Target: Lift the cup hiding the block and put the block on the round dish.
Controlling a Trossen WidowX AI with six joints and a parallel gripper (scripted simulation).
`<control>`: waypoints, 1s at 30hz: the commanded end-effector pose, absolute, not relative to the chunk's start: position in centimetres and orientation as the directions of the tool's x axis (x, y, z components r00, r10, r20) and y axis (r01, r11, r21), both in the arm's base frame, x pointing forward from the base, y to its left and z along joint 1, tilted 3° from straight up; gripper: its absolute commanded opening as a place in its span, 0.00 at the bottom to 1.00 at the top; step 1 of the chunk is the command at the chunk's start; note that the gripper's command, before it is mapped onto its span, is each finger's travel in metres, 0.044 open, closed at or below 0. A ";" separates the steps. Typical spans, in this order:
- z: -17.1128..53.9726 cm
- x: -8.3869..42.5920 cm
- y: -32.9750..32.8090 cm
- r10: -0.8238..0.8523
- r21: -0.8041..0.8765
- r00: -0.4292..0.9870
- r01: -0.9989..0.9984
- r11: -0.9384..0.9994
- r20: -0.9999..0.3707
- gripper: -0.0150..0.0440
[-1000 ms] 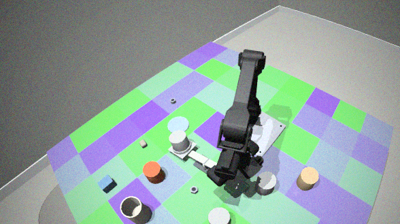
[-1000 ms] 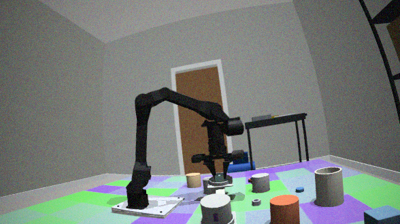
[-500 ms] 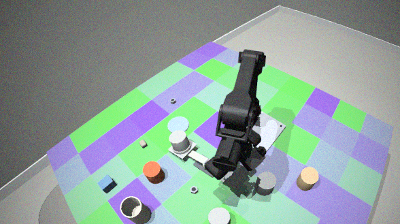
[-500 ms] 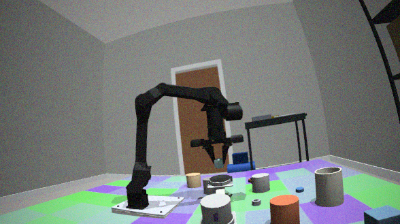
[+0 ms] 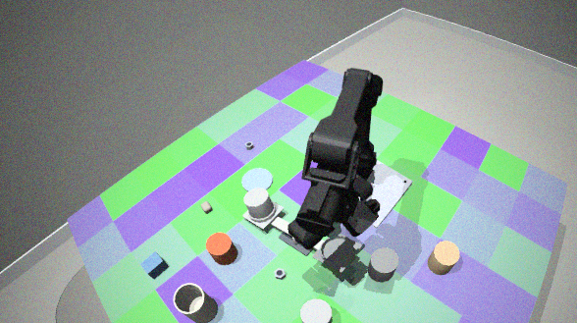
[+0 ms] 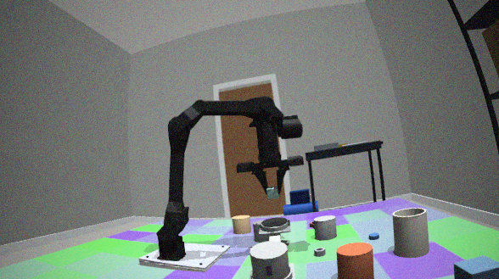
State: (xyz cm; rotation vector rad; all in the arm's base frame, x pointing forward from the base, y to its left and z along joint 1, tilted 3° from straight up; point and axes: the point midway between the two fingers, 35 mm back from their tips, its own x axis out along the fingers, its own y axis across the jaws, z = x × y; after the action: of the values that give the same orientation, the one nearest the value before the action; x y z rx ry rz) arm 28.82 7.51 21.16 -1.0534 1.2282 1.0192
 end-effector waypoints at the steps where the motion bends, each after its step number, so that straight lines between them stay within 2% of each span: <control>1: 20.8 29.4 6.1 0.028 -0.065 0.073 -0.972 0.225 -0.997 0.25; 30: 17.2 30.8 -7.4 0.007 -0.087 0.091 -0.969 0.230 -0.996 0.25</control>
State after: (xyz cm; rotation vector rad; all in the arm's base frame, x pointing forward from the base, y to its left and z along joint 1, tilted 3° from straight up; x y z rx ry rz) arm 30.98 -6.33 17.75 -1.0709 1.2307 0.9762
